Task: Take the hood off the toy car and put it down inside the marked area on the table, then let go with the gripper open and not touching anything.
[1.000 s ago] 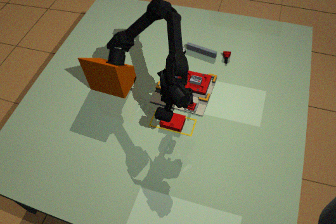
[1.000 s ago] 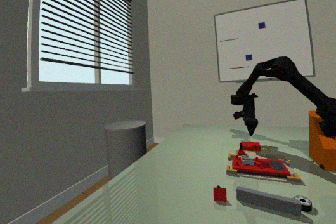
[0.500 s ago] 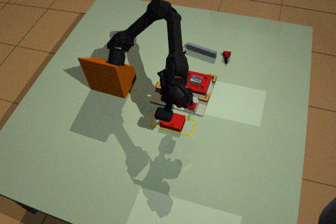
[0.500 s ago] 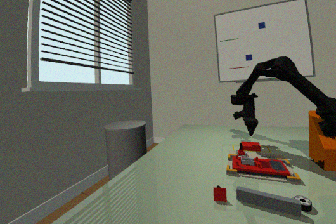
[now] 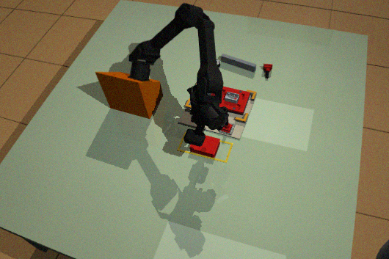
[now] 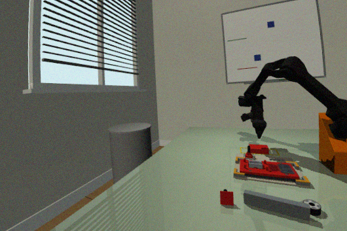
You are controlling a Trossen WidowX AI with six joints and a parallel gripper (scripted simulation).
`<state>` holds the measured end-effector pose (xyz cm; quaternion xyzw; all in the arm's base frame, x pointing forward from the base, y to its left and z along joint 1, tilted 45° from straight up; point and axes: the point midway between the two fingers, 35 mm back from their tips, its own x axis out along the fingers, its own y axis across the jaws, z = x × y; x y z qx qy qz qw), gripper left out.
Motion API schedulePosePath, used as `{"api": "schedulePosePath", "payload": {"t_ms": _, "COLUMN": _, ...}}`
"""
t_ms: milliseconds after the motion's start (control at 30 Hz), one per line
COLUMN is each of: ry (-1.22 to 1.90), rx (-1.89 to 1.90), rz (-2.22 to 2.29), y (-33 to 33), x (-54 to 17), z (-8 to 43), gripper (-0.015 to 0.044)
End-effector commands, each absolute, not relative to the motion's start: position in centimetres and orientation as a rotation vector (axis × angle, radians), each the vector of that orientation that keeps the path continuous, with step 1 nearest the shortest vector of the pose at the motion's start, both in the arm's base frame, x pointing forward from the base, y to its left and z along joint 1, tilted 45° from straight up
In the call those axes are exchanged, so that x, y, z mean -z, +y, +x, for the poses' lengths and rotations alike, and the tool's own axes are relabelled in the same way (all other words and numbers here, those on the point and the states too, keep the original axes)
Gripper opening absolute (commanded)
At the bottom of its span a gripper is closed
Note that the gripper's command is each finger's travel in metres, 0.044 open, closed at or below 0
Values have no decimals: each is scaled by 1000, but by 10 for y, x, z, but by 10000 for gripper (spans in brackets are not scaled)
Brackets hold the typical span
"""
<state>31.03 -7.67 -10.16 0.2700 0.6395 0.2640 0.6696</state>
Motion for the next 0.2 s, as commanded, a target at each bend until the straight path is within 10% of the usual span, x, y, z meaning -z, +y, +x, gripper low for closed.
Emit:
{"api": "schedulePosePath", "payload": {"t_ms": 0, "ry": 1443, "rx": -596, "rz": 605, "y": -77, "x": 101, "z": 310, "gripper": 440}}
{"api": "schedulePosePath", "payload": {"t_ms": 167, "ry": 1443, "rx": -596, "rz": 605, "y": -77, "x": 101, "z": 310, "gripper": 440}}
